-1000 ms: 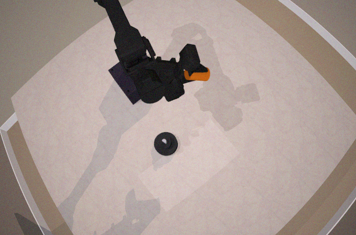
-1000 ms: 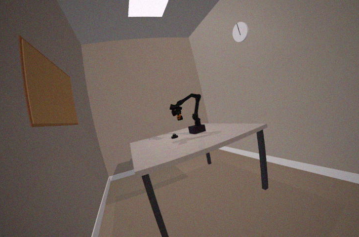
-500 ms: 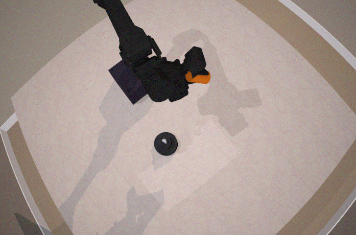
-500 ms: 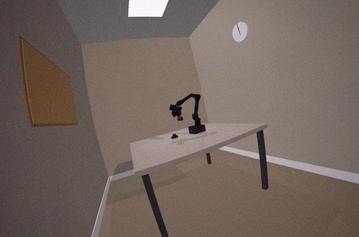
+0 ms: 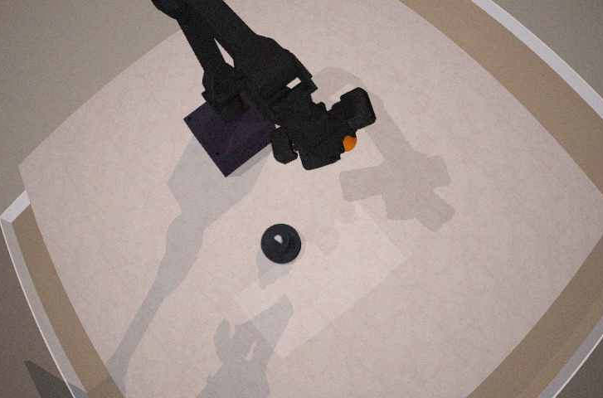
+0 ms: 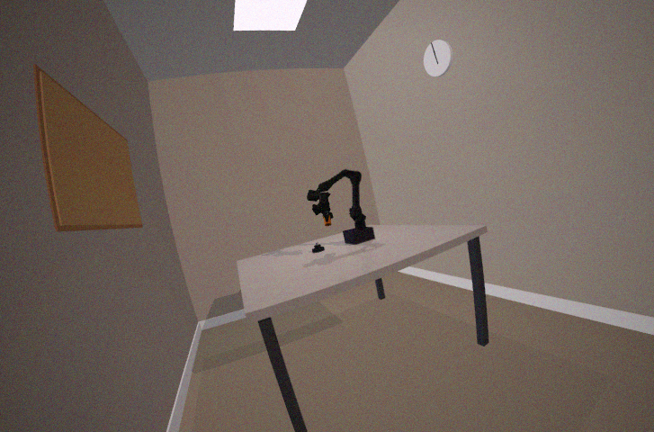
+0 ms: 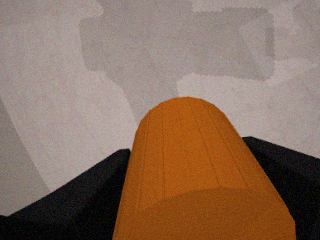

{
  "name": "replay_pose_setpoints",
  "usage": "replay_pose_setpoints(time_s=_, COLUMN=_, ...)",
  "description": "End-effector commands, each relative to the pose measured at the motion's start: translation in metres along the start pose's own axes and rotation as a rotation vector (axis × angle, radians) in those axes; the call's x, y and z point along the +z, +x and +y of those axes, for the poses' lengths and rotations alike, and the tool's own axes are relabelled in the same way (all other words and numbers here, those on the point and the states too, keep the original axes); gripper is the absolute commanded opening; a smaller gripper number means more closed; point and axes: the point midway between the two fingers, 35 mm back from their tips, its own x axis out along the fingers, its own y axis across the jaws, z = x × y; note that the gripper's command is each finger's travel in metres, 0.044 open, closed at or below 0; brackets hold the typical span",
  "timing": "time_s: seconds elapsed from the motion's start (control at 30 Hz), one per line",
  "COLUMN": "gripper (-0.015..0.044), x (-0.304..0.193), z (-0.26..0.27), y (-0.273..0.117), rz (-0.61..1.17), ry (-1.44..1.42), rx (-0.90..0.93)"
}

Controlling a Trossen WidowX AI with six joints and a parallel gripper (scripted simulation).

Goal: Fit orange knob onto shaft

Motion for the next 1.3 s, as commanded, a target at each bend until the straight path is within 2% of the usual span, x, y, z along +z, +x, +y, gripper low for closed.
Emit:
replay_pose_setpoints(time_s=0.0, gripper=0.0000, x=0.002, z=0.001, y=0.007, rz=-0.011, ry=-0.003, rx=-0.115)
replay_pose_setpoints(time_s=0.57, gripper=0.0000, x=0.002, z=-0.005, y=0.042, rz=-0.013, ry=-0.001, rx=-0.520)
replay_pose_setpoints(time_s=0.73, gripper=0.0000, x=0.004, z=-0.010, y=0.055, rz=-0.013, ry=-0.002, rx=-0.521)
replay_pose_setpoints(time_s=1.27, gripper=0.0000, x=0.010, z=-0.049, y=0.136, rz=-0.011, ry=-0.005, rx=-0.527)
